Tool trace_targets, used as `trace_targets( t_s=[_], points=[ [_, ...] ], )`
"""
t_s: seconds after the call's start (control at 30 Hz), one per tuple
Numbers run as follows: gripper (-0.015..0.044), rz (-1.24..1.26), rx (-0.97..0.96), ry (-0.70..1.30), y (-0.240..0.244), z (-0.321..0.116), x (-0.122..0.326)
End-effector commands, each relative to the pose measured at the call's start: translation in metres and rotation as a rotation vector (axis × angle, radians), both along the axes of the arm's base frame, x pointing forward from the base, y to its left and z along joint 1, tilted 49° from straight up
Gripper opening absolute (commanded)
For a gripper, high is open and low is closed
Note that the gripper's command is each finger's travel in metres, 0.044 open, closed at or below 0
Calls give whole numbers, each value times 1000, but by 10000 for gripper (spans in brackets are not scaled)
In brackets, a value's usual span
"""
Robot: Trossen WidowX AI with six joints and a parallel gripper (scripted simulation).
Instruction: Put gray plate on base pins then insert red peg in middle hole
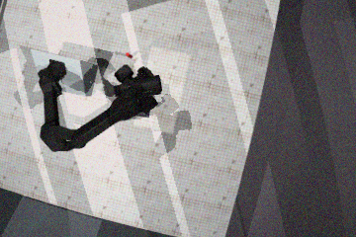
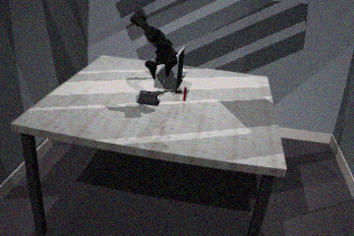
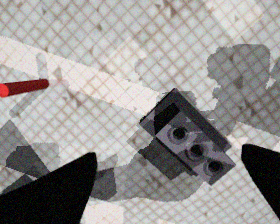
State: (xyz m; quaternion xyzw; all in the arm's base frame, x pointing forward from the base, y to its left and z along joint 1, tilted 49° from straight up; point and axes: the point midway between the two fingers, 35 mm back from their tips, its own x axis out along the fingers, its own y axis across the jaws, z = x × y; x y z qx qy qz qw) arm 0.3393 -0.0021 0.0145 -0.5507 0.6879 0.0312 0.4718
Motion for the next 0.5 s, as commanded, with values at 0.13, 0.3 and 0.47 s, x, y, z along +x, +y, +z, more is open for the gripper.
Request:
trace_targets(
  t_s=[0.13, 0.3, 0.47],
  points=[
    [440, -586, 44, -590, 46, -60, -39],
    [440, -735, 50, -747, 55, -71, -50],
    [440, -881, 54, -904, 63, -83, -61]
  ],
)
